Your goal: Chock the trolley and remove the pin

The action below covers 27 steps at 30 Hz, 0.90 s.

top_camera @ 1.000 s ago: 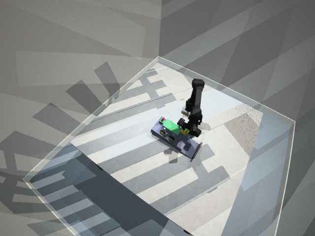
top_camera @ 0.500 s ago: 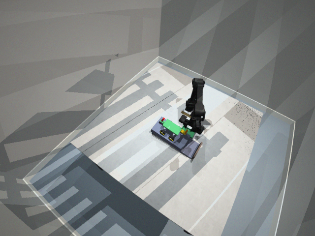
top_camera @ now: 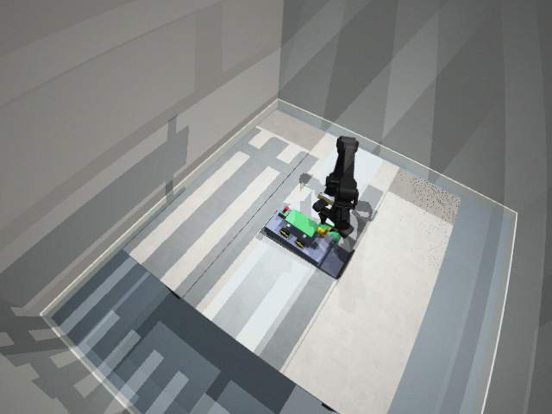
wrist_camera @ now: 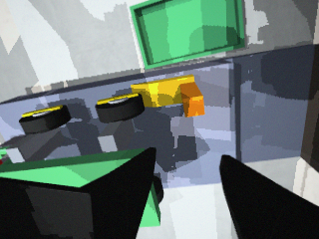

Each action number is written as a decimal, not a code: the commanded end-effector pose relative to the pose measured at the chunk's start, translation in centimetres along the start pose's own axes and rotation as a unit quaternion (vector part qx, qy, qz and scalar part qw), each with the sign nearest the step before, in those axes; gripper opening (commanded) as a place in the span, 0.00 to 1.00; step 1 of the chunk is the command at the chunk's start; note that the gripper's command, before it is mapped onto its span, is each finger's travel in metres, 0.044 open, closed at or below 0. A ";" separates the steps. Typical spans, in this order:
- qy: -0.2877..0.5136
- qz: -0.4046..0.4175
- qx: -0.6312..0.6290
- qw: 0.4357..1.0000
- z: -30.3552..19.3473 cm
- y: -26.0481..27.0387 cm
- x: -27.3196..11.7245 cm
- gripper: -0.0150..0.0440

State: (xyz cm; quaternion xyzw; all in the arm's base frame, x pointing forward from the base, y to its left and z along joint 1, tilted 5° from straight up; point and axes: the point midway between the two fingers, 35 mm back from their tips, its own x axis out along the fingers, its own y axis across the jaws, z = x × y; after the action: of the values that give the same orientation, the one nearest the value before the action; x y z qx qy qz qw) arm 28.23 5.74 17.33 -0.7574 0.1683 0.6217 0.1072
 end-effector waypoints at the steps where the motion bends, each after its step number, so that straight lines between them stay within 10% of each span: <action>1: 0.017 0.009 0.099 0.995 -1.8 2.0 -0.6 0.58; 27: 0.056 0.093 0.608 0.786 -6.5 16.8 -1.8 0.58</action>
State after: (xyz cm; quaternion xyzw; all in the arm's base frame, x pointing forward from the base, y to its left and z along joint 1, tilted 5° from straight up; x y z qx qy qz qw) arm 27.35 -11.63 21.03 -0.5537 0.5813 0.3619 0.4739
